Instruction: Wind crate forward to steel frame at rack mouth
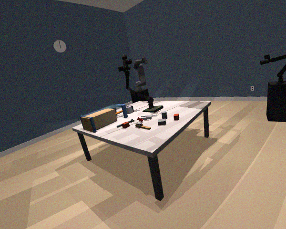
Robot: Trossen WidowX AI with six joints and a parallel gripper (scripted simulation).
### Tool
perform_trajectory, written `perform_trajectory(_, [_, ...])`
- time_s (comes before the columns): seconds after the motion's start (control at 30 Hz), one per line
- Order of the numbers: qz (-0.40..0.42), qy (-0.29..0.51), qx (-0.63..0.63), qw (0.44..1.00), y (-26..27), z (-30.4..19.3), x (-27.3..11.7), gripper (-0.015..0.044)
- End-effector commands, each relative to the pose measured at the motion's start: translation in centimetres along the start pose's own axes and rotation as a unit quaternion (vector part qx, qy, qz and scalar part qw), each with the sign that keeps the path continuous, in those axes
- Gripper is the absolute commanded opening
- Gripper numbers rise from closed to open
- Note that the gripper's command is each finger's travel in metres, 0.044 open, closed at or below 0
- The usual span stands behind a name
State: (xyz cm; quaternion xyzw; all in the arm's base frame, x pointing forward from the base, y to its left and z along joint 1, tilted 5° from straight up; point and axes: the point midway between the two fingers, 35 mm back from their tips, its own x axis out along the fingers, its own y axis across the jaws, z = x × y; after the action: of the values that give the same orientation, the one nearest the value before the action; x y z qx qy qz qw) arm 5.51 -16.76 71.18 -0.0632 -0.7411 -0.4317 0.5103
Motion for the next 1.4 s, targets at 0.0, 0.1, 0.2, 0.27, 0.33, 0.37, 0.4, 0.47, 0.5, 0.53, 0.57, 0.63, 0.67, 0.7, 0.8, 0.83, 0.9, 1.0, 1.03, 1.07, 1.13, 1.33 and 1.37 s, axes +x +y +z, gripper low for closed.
perform_trajectory(0.0, [0.001, -0.002, -0.002, 1.0, 0.0, 0.2, 0.0, 0.0426])
perform_trajectory(0.1, [0.011, -0.028, -0.033, 0.999, 0.3, 2.4, 0.6, 0.044])
perform_trajectory(0.2, [0.015, -0.059, -0.072, 0.996, 0.4, 4.7, 1.2, 0.044])
perform_trajectory(0.27, [0.018, -0.1, -0.123, 0.987, 0.7, 7.7, 1.8, 0.044])
perform_trajectory(0.33, [0.026, -0.144, -0.175, 0.974, 1.3, 10.9, 1.9, 0.044])
perform_trajectory(0.37, [0.027, -0.161, -0.195, 0.967, 1.5, 12.1, 1.9, 0.044])
perform_trajectory(0.4, [0.026, -0.179, -0.216, 0.959, 1.7, 13.3, 1.9, 0.044])
perform_trajectory(0.47, [0.021, -0.22, -0.264, 0.939, 2.3, 16.2, 1.7, 0.044])
perform_trajectory(0.5, [0.016, -0.242, -0.289, 0.926, 2.6, 17.8, 1.6, 0.044])
perform_trajectory(0.53, [0.01, -0.264, -0.315, 0.911, 3.0, 19.4, 1.3, 0.044])
perform_trajectory(0.57, [0.003, -0.287, -0.34, 0.895, 3.5, 21.0, 1.0, 0.044])
perform_trajectory(0.63, [-0.014, -0.332, -0.388, 0.86, 4.4, 24.0, 0.1, 0.044])
perform_trajectory(0.67, [-0.015, -0.345, -0.41, 0.844, 5.0, 25.0, -0.3, 0.044])
perform_trajectory(0.7, [-0.018, -0.36, -0.43, 0.828, 5.5, 25.9, -0.7, 0.044])
perform_trajectory(0.8, [-0.04, -0.404, -0.475, 0.781, 6.8, 28.8, -2.2, 0.044])
perform_trajectory(0.83, [-0.049, -0.418, -0.488, 0.765, 7.2, 29.7, -2.8, 0.044])
perform_trajectory(0.9, [-0.067, -0.445, -0.512, 0.731, 8.2, 31.5, -4.0, 0.044])
perform_trajectory(1.0, [-0.097, -0.491, -0.541, 0.676, 9.8, 34.2, -6.4, 0.044])
perform_trajectory(1.03, [-0.107, -0.51, -0.548, 0.655, 10.5, 35.2, -7.6, 0.044])
perform_trajectory(1.07, [-0.118, -0.528, -0.554, 0.633, 11.3, 36.1, -8.9, 0.044])
perform_trajectory(1.13, [-0.138, -0.563, -0.562, 0.59, 12.8, 37.7, -11.4, 0.044])
perform_trajectory(1.33, [-0.225, -0.626, -0.588, 0.46, 16.0, 40.6, -17.8, 0.044])
perform_trajectory(1.37, [-0.245, -0.638, -0.589, 0.432, 16.7, 41.0, -19.3, 0.044])
